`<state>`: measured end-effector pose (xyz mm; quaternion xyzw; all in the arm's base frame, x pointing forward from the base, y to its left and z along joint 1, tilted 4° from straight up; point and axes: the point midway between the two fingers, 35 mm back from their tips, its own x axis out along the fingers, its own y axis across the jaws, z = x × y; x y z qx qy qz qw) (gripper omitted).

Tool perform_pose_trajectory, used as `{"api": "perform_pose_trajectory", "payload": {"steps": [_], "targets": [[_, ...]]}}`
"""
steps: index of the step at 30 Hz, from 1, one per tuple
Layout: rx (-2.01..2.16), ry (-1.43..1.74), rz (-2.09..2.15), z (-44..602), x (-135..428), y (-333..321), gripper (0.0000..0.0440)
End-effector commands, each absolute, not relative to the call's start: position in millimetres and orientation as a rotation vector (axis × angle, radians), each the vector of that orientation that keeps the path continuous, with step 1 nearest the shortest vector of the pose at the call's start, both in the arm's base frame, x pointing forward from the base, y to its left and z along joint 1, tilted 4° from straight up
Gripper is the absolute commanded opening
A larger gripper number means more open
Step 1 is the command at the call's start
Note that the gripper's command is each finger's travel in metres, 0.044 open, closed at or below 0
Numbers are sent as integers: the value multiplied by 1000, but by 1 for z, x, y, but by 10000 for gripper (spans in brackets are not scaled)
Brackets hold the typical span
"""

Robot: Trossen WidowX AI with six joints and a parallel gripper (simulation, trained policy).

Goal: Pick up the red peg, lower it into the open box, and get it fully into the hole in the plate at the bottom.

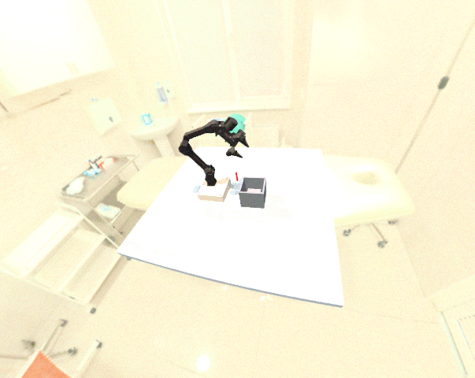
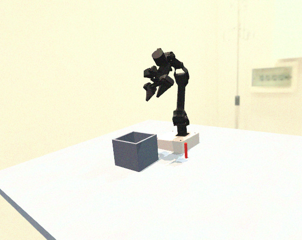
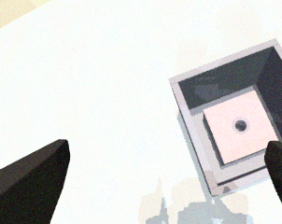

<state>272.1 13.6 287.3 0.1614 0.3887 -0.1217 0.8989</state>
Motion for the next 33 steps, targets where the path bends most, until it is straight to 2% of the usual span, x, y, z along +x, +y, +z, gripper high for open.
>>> {"api": "perform_pose_trajectory", "payload": {"steps": [1, 19, 33], "targets": [[394, 886, -260, 269, 266, 23, 440], [715, 1280, -462, 190, 224, 67, 440], [877, 1454, -739, 141, 193, 91, 440]]}}
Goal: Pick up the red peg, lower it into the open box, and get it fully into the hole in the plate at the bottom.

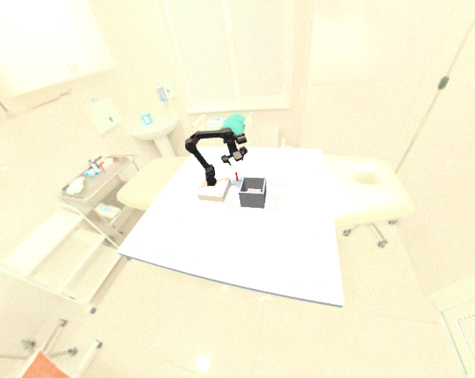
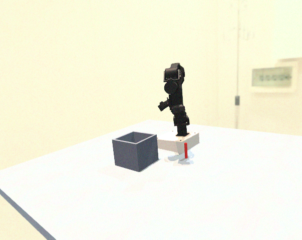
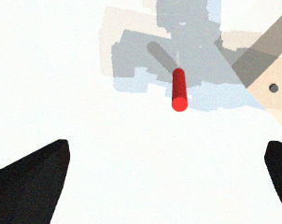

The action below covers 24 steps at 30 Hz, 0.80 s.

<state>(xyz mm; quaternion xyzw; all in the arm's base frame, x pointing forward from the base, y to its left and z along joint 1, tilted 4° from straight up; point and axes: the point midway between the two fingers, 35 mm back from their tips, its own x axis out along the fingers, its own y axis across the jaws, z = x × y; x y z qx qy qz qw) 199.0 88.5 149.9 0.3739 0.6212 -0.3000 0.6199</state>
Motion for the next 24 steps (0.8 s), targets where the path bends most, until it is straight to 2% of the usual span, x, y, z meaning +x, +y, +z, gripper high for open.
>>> {"api": "perform_pose_trajectory", "payload": {"steps": [1, 24], "targets": [[884, 1460, -759, 137, 191, 92, 440], [930, 1456, -1061, 59, 172, 95, 435]]}}
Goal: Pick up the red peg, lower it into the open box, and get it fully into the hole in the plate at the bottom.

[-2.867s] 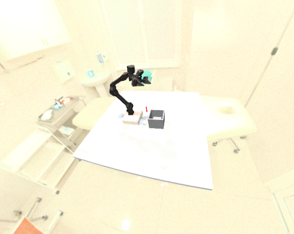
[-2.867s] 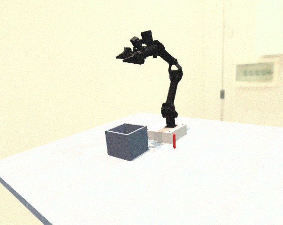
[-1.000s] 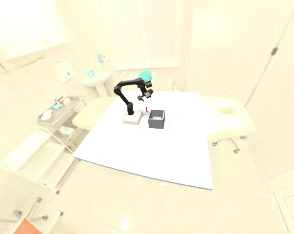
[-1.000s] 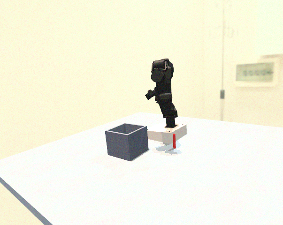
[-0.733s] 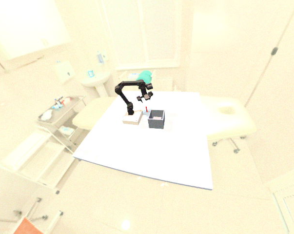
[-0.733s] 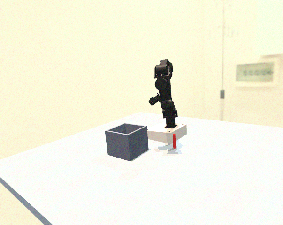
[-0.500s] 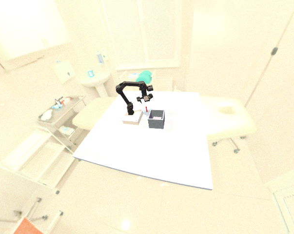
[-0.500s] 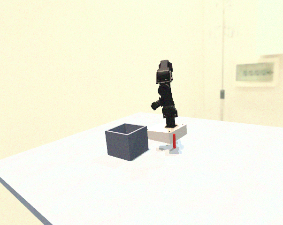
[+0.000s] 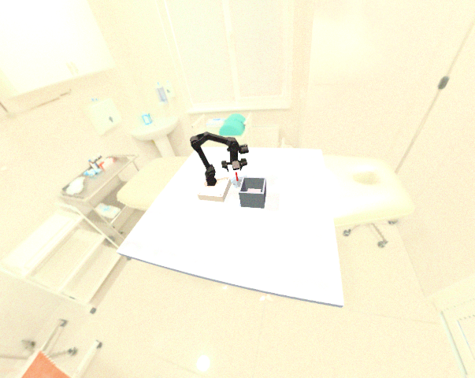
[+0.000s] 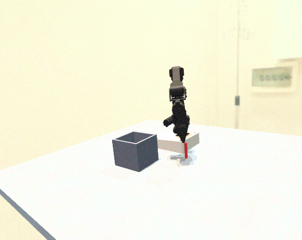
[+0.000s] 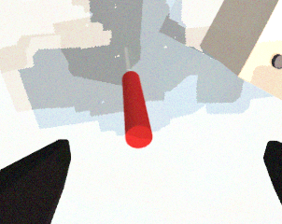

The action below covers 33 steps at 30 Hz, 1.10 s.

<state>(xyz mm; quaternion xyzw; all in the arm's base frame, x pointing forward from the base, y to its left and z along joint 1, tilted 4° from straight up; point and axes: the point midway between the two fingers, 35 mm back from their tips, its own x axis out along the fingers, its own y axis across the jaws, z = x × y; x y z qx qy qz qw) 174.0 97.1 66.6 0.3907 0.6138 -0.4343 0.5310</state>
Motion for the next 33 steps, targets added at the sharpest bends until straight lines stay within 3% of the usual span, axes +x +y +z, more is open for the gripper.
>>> {"api": "perform_pose_trajectory", "payload": {"steps": [1, 15, 33], "targets": [[931, 1452, -1067, 55, 171, 95, 435], [965, 1391, -1129, 15, 169, 91, 413], [966, 1419, -1054, -13, 181, 106, 18]]}}
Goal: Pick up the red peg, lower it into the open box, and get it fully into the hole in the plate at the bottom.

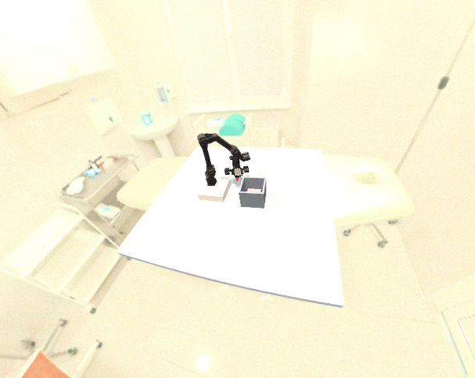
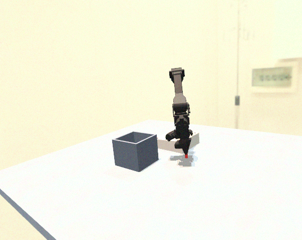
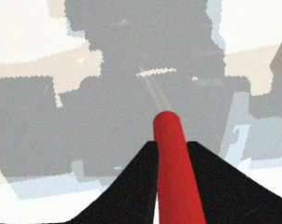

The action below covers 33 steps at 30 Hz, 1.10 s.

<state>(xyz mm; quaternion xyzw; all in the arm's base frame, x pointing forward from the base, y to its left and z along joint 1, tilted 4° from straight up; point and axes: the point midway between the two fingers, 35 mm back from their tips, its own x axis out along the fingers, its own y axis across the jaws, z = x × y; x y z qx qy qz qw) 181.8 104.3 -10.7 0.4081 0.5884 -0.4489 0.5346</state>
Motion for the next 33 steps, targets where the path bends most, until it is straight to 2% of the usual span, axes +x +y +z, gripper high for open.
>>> {"api": "perform_pose_trajectory", "payload": {"steps": [1, 10, 33], "targets": [[976, 1415, -1051, -12, 182, 107, 17], [1062, 1383, -1019, 7, 191, 111, 1], [1210, 1264, -827, 91, 230, 110, 0]]}}
